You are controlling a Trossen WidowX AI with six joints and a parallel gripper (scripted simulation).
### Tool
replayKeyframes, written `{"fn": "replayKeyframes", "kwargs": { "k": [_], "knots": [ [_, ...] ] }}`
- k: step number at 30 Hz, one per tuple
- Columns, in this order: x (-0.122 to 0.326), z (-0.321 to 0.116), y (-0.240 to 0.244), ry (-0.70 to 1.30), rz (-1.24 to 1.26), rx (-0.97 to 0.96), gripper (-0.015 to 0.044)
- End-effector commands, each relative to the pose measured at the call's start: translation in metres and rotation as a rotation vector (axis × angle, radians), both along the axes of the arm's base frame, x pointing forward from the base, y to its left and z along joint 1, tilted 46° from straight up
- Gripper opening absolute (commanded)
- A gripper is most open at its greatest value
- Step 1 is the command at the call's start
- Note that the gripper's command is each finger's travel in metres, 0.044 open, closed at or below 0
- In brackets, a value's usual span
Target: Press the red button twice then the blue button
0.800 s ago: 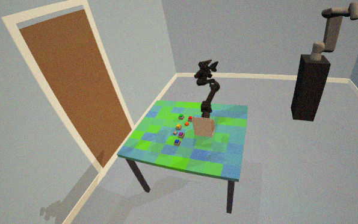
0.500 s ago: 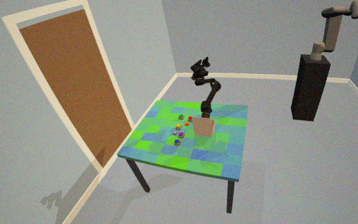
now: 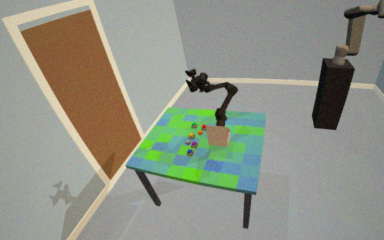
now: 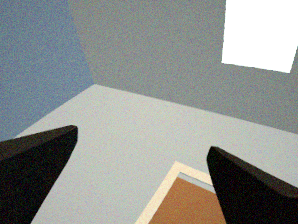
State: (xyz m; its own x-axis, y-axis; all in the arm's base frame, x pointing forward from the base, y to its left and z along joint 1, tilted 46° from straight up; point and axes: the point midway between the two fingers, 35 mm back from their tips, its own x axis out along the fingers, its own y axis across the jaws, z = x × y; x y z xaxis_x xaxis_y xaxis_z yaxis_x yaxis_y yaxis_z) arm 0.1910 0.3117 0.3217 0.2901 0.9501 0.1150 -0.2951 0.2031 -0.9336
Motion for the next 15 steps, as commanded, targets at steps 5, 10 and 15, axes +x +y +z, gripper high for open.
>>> {"fn": "replayKeyframes", "kwargs": {
  "k": [5, 10, 15],
  "knots": [
    [0.09, -0.095, -0.06, 0.58, -0.492, -0.151, 0.04],
    [0.115, -0.145, -0.117, 0.847, -0.812, -0.191, 0.04],
    [0.118, -0.186, -0.183, 1.063, -1.162, -0.209, 0.04]
  ]
}}
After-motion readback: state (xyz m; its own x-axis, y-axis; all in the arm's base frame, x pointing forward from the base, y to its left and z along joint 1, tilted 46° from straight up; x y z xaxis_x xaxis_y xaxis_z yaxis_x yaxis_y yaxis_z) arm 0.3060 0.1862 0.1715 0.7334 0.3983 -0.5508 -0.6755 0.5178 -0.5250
